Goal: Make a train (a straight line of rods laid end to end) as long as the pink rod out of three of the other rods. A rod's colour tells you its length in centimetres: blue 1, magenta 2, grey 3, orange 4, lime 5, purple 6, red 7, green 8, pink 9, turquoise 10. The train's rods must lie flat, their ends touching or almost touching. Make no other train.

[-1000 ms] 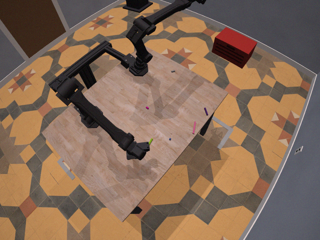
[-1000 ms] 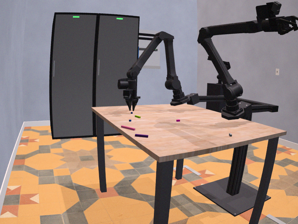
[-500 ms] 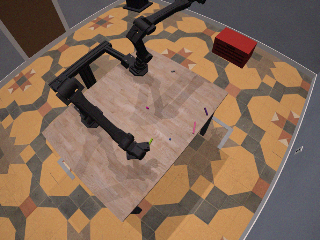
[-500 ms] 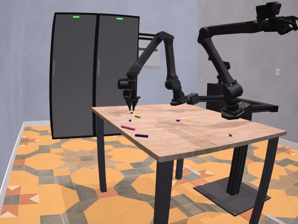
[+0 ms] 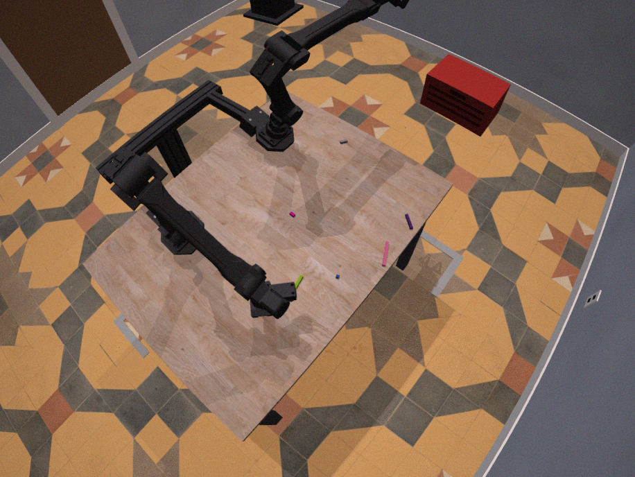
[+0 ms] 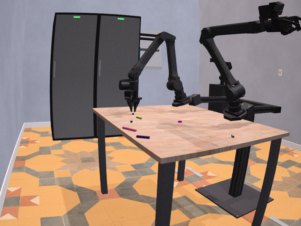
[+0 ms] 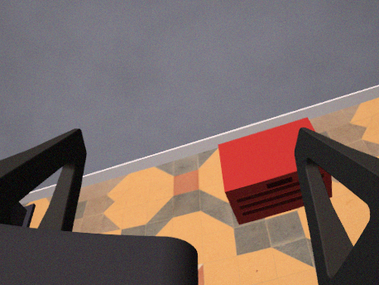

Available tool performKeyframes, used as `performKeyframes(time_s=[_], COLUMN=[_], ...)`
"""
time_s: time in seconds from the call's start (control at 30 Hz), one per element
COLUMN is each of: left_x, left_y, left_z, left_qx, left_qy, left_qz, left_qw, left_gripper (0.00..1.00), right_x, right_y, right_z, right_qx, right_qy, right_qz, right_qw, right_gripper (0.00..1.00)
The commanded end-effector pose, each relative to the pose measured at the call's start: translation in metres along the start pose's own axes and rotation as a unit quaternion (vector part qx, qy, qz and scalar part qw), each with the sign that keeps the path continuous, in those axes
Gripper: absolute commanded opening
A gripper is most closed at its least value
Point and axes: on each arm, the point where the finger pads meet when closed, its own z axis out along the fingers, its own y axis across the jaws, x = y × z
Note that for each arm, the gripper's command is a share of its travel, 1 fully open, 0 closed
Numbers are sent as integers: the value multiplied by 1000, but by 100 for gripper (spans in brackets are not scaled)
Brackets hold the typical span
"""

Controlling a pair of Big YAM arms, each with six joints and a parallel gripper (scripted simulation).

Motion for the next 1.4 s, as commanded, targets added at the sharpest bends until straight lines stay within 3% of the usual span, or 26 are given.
performKeyframes(time_s=[0.0, 0.07, 0.23, 1.37], left_x=[-11, -11, -11, -11], left_y=[7, 7, 7, 7], left_z=[-6, -6, -6, -6], left_qx=[-9, -9, -9, -9], left_qy=[-16, -16, -16, -16], left_qz=[-8, -8, -8, -8], left_qw=[1000, 1000, 1000, 1000], left_gripper=[100, 100, 100, 100], right_x=[0, -9, 3, -3], right_y=[-5, -8, -6, -6], right_z=[-2, -8, -4, -4], right_qx=[8, 14, 9, 9], right_qy=[-8, -17, -10, -11], right_qz=[-3, -8, -2, -7], right_qw=[1000, 1000, 1000, 1000], right_gripper=[23, 23, 23, 23])
